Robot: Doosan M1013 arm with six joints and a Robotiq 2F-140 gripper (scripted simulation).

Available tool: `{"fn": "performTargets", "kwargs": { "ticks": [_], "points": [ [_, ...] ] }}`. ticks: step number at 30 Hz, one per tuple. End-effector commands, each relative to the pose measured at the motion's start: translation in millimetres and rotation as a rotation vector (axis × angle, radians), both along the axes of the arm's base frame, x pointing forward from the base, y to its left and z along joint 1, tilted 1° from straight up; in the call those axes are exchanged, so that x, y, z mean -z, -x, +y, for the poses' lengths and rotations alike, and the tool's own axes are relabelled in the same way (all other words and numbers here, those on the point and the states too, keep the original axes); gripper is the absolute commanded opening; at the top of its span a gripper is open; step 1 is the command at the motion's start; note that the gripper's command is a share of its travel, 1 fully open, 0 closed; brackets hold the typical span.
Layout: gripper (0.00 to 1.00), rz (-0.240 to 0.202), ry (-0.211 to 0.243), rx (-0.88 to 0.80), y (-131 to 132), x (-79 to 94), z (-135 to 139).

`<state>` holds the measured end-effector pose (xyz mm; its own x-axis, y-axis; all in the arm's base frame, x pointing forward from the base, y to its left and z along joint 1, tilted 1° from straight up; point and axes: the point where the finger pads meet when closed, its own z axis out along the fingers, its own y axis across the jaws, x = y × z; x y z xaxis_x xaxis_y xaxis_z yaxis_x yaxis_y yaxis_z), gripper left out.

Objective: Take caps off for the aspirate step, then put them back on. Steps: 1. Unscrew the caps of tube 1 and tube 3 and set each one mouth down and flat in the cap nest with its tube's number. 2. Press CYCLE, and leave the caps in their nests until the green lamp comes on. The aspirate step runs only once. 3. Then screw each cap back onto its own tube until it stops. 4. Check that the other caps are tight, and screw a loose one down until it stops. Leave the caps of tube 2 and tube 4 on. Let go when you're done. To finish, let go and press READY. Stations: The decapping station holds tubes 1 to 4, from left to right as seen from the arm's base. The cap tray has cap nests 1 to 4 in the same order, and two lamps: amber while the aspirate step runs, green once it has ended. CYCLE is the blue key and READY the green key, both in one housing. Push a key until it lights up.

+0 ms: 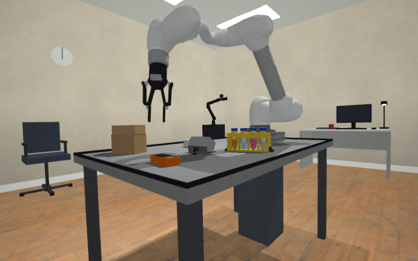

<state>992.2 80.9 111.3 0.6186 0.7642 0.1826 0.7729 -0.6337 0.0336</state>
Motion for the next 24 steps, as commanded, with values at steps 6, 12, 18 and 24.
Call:
{"fn": "performTargets", "kwargs": {
  "ticks": [6,12,18,24],
  "points": [
    [0.41,0.001,0.024,-0.093,42.8,-8.4,-1.3],
    [0.41,0.003,0.032,-0.121,62.6,-10.8,-2.1],
    [0.41,0.009,0.055,-0.214,92.4,-13.5,-3.3],
    [0.41,0.016,0.077,-0.307,122.3,-15.7,-4.6]
  ]
}}
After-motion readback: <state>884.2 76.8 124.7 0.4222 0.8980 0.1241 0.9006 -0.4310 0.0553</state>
